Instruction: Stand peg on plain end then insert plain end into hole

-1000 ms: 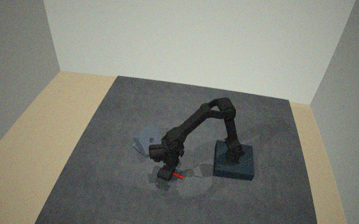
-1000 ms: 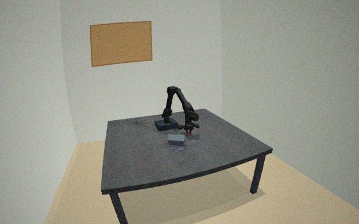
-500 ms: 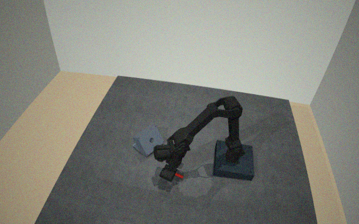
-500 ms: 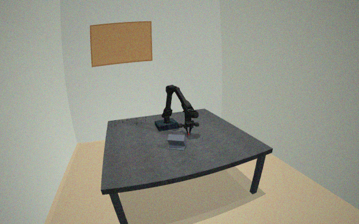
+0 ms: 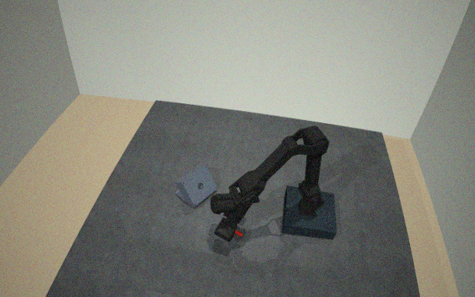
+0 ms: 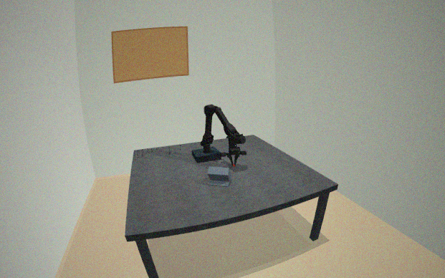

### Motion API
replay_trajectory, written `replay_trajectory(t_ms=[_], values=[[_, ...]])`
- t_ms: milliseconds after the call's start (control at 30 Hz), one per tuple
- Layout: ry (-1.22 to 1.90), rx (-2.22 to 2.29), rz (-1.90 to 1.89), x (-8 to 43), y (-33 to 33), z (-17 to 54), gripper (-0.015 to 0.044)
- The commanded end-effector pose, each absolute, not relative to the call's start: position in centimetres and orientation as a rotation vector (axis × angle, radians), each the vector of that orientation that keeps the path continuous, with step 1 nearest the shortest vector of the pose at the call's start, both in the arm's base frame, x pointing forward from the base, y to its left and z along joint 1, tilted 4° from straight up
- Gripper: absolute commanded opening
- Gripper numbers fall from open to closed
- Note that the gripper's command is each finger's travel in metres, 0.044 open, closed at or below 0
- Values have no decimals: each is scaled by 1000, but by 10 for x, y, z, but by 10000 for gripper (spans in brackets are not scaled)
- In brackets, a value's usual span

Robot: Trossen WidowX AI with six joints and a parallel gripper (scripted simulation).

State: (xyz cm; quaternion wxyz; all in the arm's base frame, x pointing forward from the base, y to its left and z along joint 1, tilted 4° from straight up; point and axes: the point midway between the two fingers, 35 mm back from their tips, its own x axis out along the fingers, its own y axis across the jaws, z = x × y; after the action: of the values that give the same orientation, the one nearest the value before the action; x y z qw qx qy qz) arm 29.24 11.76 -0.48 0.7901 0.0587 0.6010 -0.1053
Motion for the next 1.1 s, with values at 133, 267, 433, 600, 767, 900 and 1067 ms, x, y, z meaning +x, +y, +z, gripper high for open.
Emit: replay_trajectory(t_ms=[133, 267, 433, 600, 767, 900, 1067], values=[[1219, 121, -235, 288, 118, -1, 50], [1185, 116, -236, 286, 119, 1, 50], [1143, 110, -237, 283, 120, 3, 50], [1100, 105, -239, 281, 120, 4, 50], [1057, 99, -240, 278, 121, 6, 50], [1023, 95, -241, 276, 122, 8, 50], [981, 89, -242, 273, 123, 9, 50]])
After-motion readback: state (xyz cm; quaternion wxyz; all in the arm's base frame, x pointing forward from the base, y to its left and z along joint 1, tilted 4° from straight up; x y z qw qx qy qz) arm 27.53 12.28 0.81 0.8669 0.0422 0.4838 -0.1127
